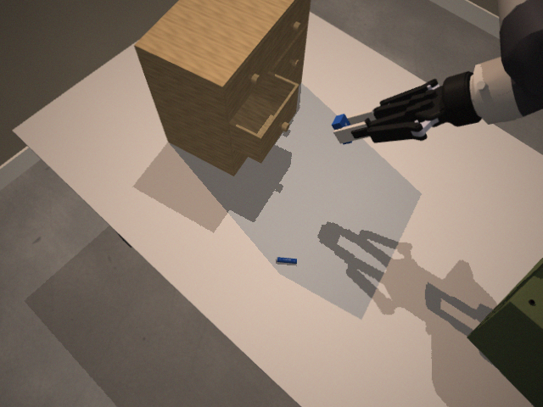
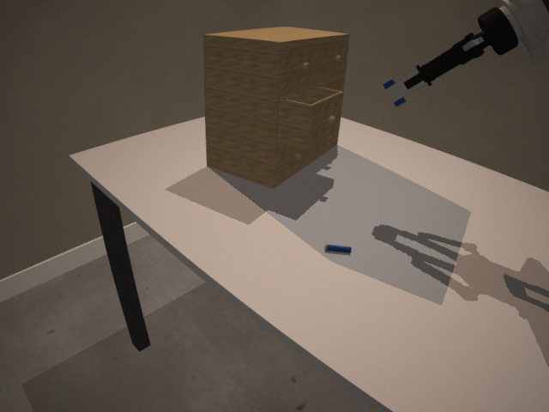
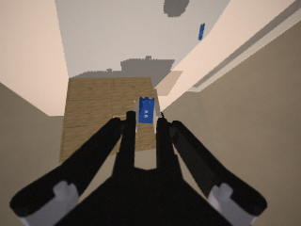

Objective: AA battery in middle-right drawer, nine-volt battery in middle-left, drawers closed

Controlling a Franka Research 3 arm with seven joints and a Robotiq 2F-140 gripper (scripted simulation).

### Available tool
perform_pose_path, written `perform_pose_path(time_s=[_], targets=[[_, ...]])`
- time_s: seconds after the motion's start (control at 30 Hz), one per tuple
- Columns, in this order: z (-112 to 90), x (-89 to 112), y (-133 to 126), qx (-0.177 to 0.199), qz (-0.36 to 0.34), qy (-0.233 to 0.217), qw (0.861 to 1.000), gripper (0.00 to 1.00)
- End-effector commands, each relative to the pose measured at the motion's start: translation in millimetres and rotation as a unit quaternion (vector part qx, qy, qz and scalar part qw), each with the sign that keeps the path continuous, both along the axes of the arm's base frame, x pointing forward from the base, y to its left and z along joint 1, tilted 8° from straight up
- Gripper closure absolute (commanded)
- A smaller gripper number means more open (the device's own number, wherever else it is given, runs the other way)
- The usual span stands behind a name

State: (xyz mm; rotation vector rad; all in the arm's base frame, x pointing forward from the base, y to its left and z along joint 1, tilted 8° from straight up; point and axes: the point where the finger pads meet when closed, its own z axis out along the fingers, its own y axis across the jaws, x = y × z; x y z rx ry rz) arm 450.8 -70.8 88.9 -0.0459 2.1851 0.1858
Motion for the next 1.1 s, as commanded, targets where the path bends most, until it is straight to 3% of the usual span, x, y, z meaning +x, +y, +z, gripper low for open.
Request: perform_pose_path(time_s=[0.0,1.07], targets=[[1.2,0.7,0.5,-0.008,0.006,-0.004,1.000,0.86],[1.0,-1.3,-13.0,-0.038,-0.020,-0.017,0.999,0.86]])
